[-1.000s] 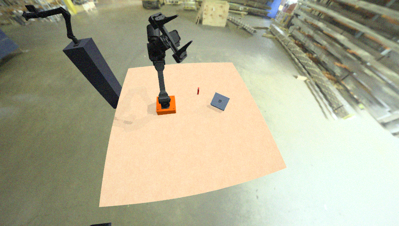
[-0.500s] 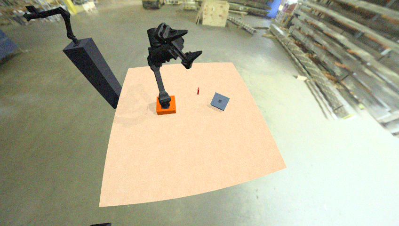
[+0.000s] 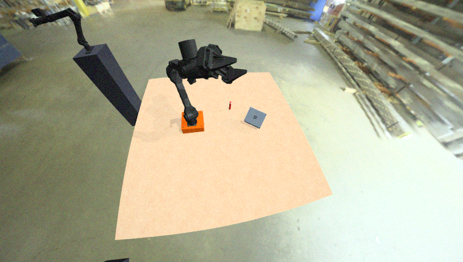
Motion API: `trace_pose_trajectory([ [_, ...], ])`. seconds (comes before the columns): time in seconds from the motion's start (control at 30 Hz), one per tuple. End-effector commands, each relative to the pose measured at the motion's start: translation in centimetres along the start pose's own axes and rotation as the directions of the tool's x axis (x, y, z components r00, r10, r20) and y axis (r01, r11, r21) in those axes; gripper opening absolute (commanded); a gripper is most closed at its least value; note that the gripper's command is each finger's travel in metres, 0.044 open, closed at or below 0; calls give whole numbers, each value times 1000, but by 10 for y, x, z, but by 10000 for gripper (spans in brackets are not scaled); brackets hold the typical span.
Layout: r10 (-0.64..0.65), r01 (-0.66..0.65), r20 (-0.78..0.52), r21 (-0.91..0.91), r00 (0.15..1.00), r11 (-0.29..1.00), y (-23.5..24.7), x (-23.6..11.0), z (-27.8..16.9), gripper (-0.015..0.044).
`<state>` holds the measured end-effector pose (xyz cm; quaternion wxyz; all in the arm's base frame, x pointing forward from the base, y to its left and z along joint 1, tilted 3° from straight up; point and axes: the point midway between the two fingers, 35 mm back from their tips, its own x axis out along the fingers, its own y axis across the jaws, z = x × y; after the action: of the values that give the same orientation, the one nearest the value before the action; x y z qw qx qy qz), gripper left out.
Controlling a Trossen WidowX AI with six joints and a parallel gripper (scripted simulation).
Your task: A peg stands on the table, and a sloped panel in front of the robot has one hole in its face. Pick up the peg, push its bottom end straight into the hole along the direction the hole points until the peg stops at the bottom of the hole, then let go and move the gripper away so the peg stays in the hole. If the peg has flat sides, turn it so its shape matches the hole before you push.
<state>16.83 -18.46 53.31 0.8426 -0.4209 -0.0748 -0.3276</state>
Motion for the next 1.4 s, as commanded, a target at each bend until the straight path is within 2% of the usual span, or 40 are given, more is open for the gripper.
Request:
trace_pose_trajectory([
  [0.0,51,-48,-23,112,998,993,14,11,-10,440],
  [0.3,170,-146,-54,300,984,943,51,27,-25,440],
  [0.57,280,-247,-23,402,960,882,85,33,-21,440],
  [1.07,485,-353,-48,623,873,698,159,44,-34,440],
  [1.37,576,-360,-69,719,814,595,196,45,-37,440],
])
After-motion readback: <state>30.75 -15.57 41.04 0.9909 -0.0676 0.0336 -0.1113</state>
